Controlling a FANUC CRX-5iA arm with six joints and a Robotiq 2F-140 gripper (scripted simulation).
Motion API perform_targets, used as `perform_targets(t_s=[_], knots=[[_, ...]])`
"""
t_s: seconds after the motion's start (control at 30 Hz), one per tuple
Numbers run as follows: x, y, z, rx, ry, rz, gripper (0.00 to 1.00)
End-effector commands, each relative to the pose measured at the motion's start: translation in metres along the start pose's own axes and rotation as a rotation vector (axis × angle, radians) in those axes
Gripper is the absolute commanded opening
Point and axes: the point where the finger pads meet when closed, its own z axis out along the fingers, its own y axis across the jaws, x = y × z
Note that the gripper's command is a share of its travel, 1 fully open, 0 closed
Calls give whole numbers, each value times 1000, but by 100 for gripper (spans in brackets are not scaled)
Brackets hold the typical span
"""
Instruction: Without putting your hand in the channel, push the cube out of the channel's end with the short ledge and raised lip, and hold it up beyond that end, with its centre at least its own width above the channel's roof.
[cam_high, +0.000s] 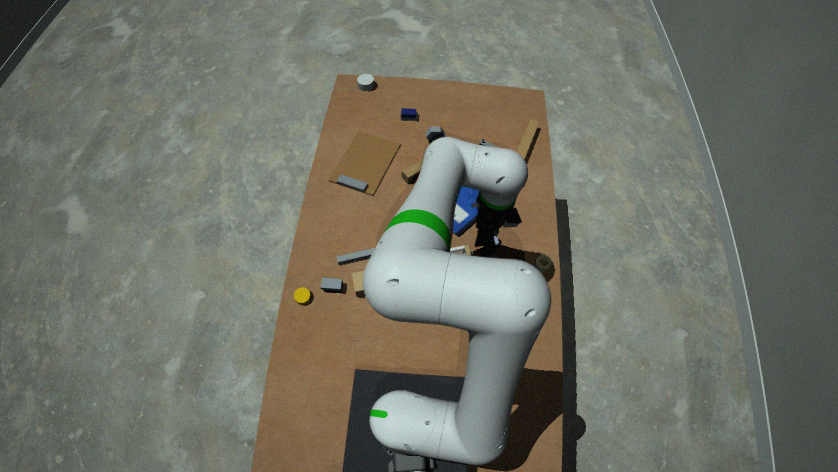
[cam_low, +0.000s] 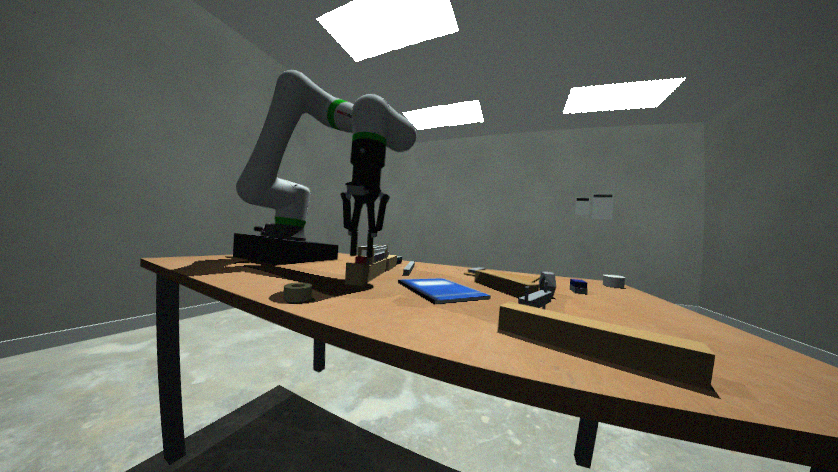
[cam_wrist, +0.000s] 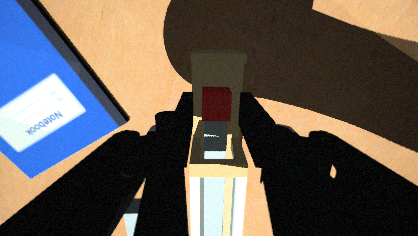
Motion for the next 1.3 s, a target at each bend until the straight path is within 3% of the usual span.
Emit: perform_targets(t_s=[0.0, 0.27, 1.27], knots=[[0, -1, 5, 1, 1, 0, 33], [0, -1, 18, 1, 1, 0, 33], [0, -1, 19, 1, 1, 0, 33]])
